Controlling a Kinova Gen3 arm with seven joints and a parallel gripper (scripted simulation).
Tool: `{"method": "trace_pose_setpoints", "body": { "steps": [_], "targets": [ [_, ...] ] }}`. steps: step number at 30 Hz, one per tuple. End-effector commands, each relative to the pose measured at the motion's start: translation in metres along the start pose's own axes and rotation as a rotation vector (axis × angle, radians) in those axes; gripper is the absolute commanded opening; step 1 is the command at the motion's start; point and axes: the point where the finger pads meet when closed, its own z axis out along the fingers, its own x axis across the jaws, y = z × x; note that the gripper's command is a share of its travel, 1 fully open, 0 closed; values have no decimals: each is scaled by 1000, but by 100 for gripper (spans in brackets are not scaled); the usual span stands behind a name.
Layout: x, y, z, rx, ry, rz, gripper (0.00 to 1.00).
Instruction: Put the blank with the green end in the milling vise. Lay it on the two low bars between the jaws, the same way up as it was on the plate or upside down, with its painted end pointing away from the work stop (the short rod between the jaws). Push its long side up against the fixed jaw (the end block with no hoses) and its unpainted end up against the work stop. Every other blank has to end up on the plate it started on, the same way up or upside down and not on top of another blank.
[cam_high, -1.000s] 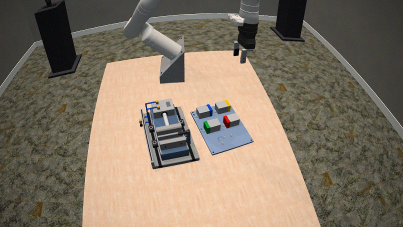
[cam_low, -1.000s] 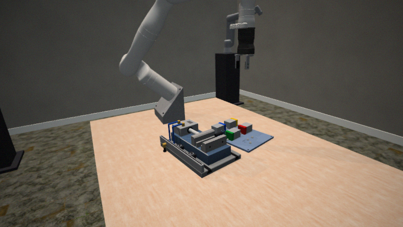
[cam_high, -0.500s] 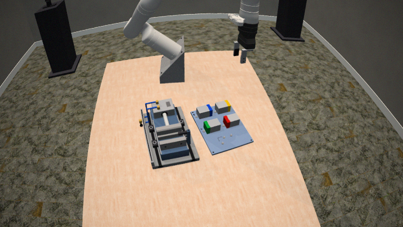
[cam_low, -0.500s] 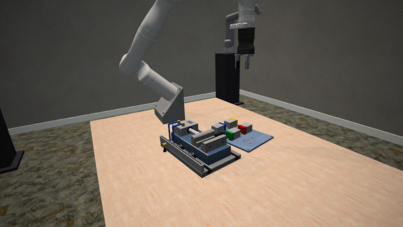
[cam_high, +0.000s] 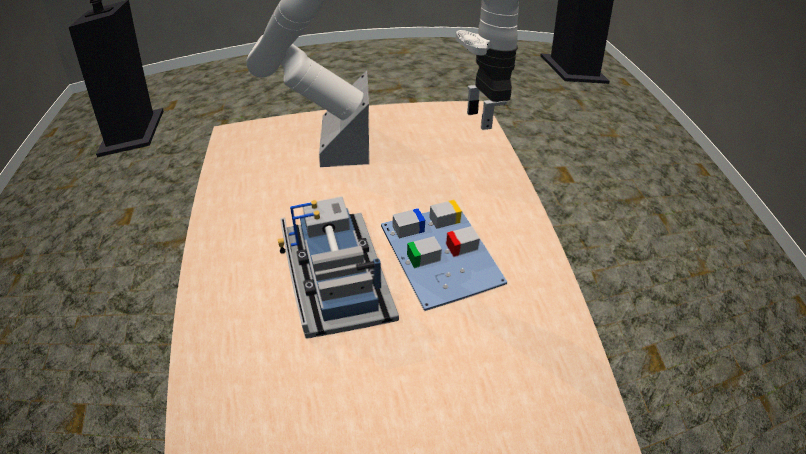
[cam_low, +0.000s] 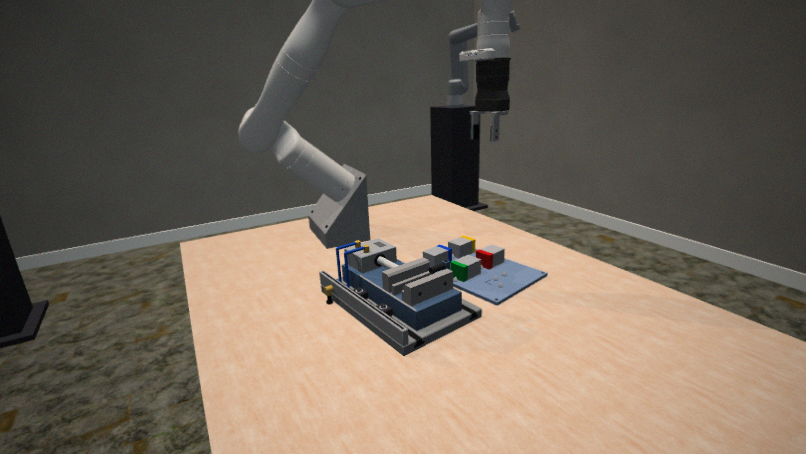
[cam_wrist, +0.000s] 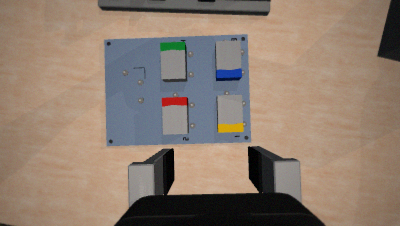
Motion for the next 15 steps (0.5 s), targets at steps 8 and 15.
{"method": "trace_pose_setpoints", "body": {
  "steps": [8,15],
  "targets": [
    [0,-5,28,3,3,0,100],
    [0,-4,34,1,0,-1,100]
  ]
}}
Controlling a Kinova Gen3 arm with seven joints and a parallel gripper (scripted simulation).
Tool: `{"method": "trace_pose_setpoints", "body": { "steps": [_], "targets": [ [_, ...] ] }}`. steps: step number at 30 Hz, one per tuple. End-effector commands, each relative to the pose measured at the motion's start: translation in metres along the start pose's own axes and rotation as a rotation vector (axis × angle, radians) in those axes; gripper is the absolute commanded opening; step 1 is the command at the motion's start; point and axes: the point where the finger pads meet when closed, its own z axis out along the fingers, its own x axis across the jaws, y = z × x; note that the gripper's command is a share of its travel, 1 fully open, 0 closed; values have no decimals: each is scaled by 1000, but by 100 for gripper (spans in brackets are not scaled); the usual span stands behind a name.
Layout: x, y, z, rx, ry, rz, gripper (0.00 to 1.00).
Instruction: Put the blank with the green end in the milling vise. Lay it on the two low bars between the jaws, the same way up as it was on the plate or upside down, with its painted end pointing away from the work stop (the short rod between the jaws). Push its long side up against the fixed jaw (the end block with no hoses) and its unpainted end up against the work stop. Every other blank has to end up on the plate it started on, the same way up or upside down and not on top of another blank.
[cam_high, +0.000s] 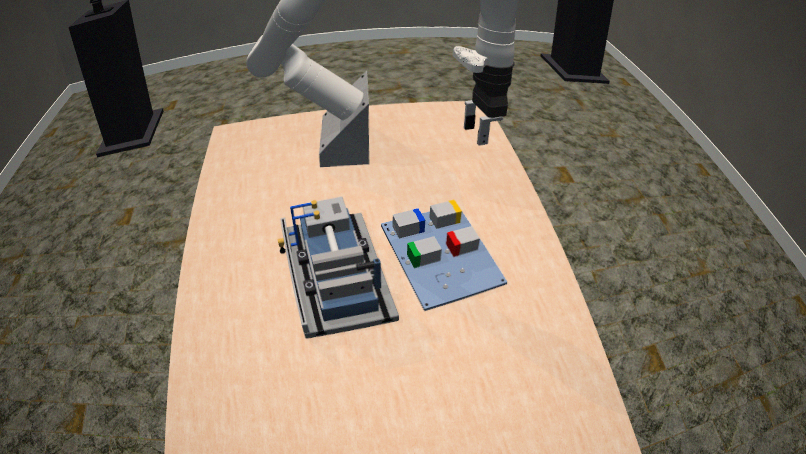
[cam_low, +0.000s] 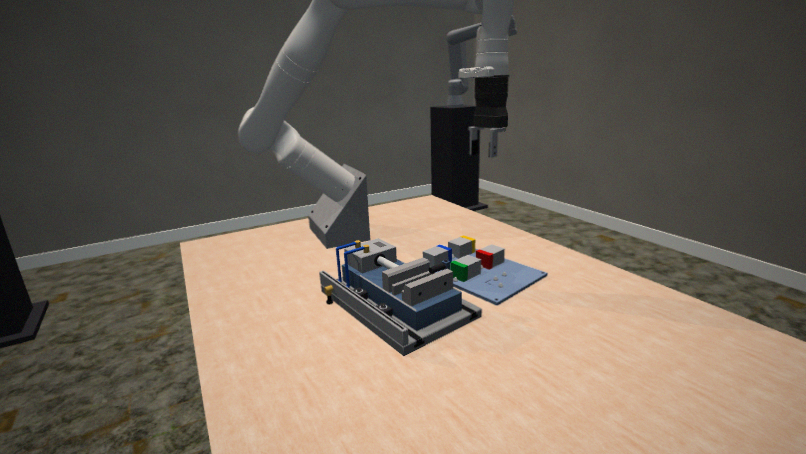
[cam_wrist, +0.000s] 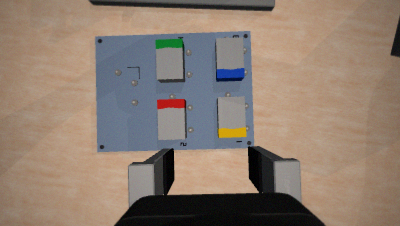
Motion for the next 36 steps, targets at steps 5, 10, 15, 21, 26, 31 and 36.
{"method": "trace_pose_setpoints", "body": {
  "steps": [5,10,15,21,26,31,36],
  "targets": [
    [0,0,-4,-3,-2,0,100],
    [0,0,-5,-2,-1,0,100],
    [0,-1,-6,-2,0,1,100],
    [0,0,-8,-2,0,0,100],
    [0,0,-9,-2,0,0,100],
    [0,0,-10,-2,0,1,100],
    [0,0,-11,-2,0,1,100]
  ]
}}
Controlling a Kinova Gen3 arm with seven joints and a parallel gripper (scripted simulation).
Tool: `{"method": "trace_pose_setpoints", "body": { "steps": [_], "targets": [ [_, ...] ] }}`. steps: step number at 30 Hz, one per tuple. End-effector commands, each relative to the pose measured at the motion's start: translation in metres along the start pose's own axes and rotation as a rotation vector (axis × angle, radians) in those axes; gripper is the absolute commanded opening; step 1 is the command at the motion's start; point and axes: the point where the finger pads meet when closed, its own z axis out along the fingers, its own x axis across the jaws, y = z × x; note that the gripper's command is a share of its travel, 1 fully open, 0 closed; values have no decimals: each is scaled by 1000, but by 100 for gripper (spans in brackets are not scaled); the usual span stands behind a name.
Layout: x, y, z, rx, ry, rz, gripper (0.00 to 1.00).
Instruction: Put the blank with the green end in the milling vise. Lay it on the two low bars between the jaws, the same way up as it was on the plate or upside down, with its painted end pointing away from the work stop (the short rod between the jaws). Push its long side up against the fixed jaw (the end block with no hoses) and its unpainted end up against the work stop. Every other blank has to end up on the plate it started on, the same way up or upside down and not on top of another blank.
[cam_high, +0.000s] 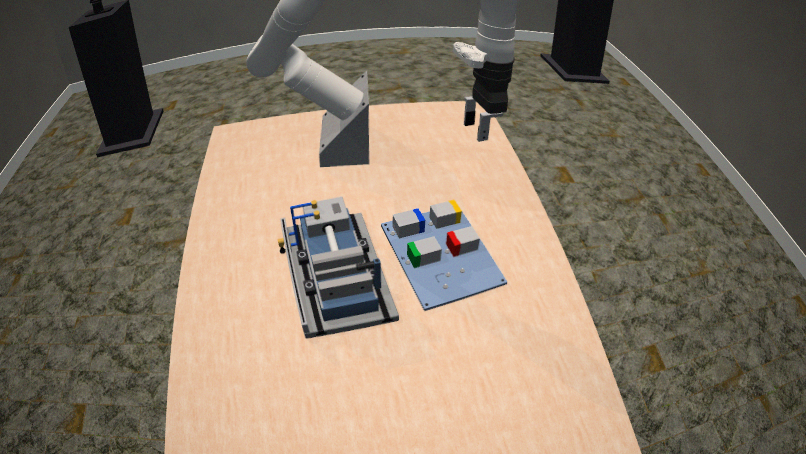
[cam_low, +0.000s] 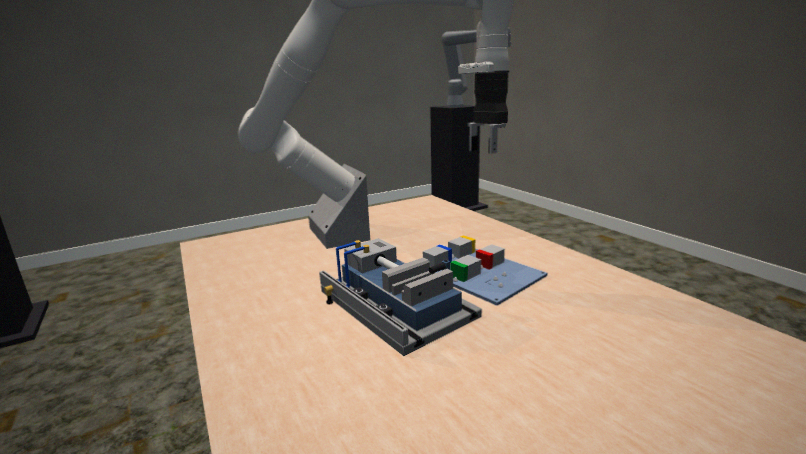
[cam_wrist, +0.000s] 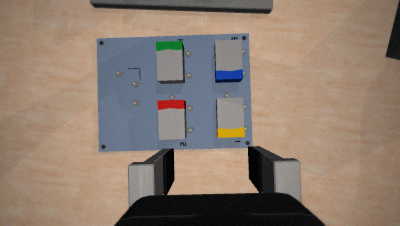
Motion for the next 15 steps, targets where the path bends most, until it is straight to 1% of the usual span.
{"method": "trace_pose_setpoints", "body": {
  "steps": [1,15],
  "targets": [
    [0,0,-2,-2,-2,0,100],
    [-1,2,-4,-2,-2,0,100]
  ]
}}
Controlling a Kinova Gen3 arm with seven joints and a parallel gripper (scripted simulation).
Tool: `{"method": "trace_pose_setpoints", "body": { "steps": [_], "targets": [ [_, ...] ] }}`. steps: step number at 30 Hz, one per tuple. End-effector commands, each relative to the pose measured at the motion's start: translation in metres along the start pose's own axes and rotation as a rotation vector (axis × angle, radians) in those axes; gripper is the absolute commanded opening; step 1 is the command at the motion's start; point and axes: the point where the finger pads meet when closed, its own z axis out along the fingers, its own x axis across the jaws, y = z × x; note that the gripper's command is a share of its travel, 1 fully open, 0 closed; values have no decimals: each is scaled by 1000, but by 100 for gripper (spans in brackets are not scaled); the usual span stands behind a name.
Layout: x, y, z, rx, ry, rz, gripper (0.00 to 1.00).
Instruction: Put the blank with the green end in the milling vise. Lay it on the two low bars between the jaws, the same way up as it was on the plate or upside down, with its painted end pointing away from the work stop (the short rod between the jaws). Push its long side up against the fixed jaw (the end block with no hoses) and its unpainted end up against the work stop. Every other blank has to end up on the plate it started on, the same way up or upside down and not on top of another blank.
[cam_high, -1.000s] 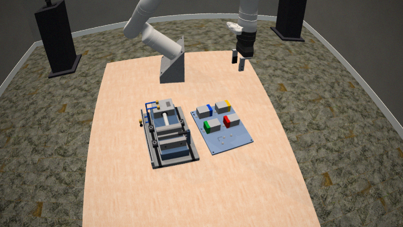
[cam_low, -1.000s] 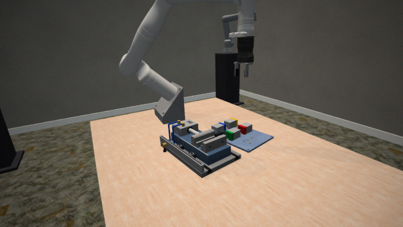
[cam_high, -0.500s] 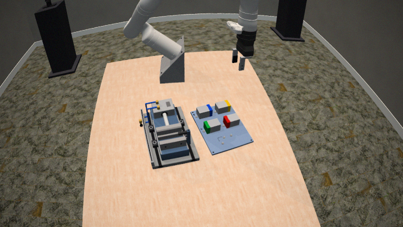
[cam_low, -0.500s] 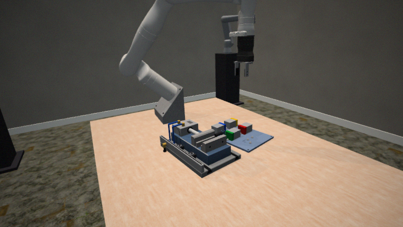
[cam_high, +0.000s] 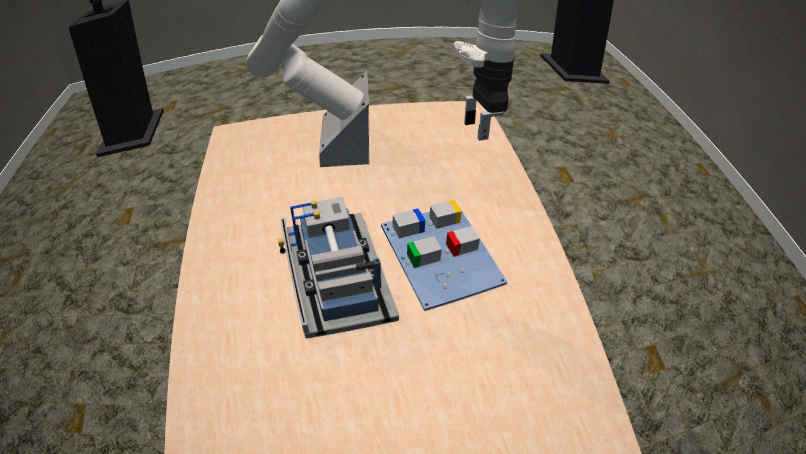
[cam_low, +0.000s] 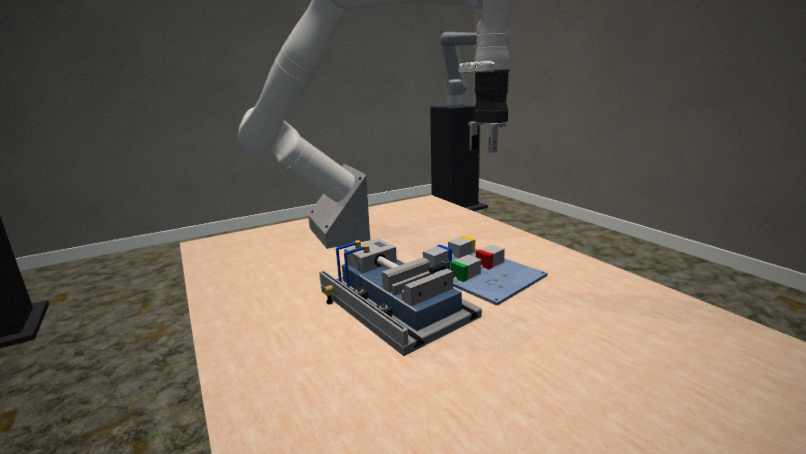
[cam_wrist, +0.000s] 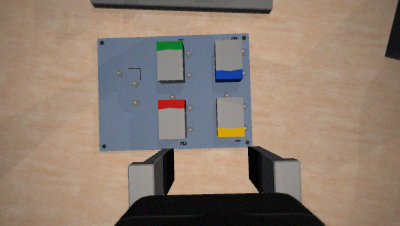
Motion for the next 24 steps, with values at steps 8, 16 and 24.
{"method": "trace_pose_setpoints", "body": {
  "steps": [8,16,24],
  "targets": [
    [-2,4,-3,-2,-2,0,100],
    [-2,5,-5,-3,-2,1,100],
    [-2,5,-5,-3,-2,1,100]
  ]
}}
